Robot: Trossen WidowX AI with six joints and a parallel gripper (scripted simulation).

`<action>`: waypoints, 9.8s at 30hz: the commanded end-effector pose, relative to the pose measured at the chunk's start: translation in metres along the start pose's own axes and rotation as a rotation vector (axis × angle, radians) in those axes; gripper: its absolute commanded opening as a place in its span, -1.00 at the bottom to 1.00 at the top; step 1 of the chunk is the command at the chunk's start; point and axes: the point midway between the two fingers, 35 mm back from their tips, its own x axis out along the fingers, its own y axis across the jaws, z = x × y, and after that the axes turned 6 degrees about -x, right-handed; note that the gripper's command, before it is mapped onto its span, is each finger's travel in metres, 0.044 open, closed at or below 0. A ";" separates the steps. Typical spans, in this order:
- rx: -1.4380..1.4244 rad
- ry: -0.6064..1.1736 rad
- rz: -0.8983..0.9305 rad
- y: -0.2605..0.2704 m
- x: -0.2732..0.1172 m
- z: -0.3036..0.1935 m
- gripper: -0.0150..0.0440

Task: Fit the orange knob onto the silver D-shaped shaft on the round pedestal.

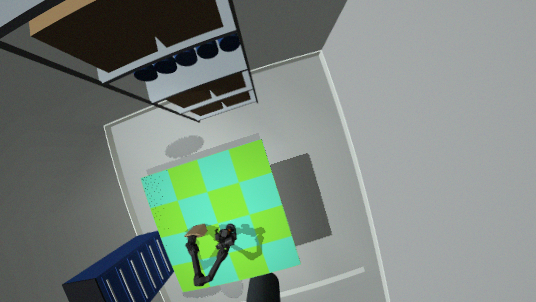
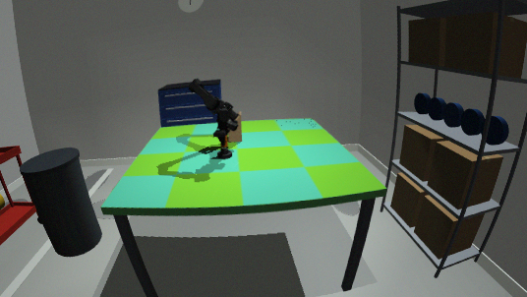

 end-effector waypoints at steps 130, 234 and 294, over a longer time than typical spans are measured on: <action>0.264 0.002 -0.002 -0.001 0.001 -0.002 -0.49; 0.368 0.002 -0.002 0.000 0.002 -0.001 -0.49; 0.400 0.000 -0.001 0.000 0.017 -0.001 -0.49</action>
